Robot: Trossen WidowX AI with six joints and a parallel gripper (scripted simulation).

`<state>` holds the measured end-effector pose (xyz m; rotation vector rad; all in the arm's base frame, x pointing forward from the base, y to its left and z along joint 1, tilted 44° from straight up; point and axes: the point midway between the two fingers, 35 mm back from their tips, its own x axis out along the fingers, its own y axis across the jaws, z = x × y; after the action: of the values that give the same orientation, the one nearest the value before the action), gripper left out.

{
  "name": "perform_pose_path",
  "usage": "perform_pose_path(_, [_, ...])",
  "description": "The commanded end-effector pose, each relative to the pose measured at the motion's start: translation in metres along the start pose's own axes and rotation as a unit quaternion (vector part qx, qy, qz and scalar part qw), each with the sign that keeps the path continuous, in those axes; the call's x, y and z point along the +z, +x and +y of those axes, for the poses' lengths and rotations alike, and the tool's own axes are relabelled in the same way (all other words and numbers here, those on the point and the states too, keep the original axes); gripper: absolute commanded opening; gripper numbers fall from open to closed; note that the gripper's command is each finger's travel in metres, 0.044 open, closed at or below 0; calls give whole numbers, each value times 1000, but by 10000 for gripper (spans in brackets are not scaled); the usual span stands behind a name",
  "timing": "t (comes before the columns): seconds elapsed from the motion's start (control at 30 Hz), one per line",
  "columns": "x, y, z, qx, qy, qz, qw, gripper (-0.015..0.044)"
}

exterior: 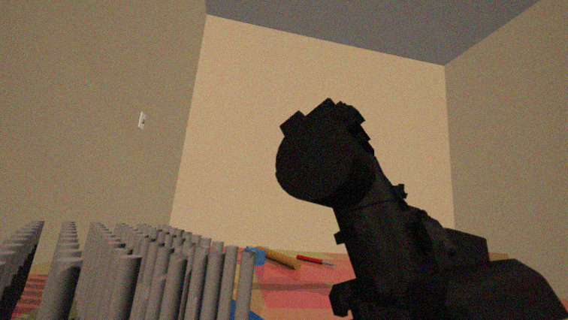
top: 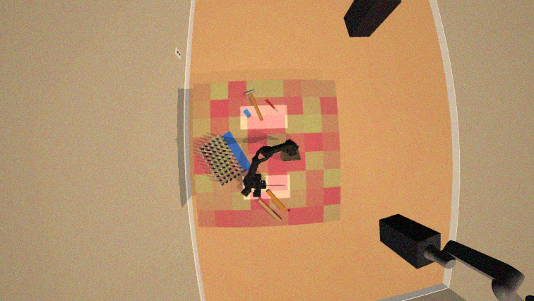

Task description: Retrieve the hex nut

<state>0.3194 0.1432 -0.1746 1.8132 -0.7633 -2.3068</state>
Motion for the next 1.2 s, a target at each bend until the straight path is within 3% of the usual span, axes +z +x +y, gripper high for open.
perform_pose_path(0.0, [0,4,2,3,-3,1,1000,228])
perform_pose_path(0.4, [0,4,2,3,-3,1,1000,147])
perform_pose_path(0.6, [2,-17,-7,2,-3,1,1000,0])
perform_pose_path(1.17, [26,-100,-34,0,-2,-1,1000,0])
